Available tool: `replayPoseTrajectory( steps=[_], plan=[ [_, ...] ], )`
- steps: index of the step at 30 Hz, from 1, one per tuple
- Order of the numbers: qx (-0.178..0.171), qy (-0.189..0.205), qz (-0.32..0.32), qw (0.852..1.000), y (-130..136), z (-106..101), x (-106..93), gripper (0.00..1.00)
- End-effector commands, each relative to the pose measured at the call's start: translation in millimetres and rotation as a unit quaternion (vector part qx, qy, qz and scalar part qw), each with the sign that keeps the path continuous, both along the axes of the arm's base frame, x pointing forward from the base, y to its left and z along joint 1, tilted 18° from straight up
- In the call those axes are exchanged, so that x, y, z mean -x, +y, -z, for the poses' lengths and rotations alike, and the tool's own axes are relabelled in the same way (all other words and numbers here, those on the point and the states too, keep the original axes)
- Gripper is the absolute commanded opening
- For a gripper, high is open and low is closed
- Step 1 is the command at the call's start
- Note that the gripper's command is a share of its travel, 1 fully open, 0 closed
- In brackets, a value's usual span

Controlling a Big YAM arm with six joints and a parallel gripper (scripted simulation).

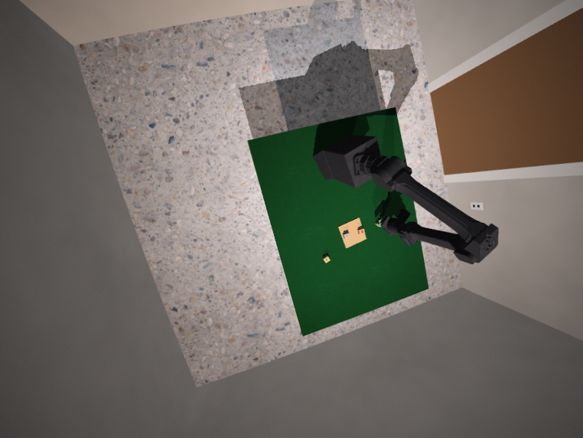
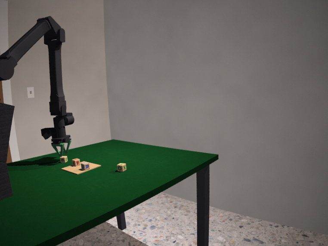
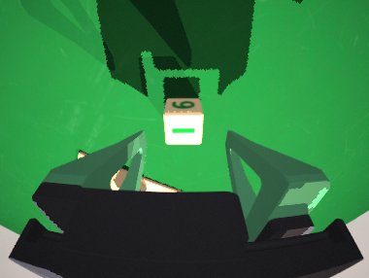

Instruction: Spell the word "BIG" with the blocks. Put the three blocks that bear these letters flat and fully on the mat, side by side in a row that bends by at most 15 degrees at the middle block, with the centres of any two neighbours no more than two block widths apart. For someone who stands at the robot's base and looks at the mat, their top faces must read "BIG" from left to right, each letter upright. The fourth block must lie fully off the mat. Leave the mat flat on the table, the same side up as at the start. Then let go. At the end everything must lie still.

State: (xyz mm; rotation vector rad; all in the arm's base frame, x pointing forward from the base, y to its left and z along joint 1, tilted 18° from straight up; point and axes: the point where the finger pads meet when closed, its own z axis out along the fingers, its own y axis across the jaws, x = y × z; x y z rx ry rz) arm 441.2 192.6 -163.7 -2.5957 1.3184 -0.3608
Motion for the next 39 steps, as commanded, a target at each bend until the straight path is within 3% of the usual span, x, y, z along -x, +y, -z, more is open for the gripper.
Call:
replayPoseTrajectory(
  steps=[1,17,35,36,39],
  plan=[
    [-0.002,0.001,0.001,1.000,-2,12,-5.8,0.65],
    [0.000,0.004,0.000,1.000,-1,38,-11.3,0.65],
    [0.001,0.007,0.001,1.000,-2,40,-9.8,0.65],
    [0.001,0.007,0.001,1.000,-2,40,-9.8,0.46],
    [0.001,0.007,0.001,1.000,-2,40,-9.8,0.46]
  ],
)
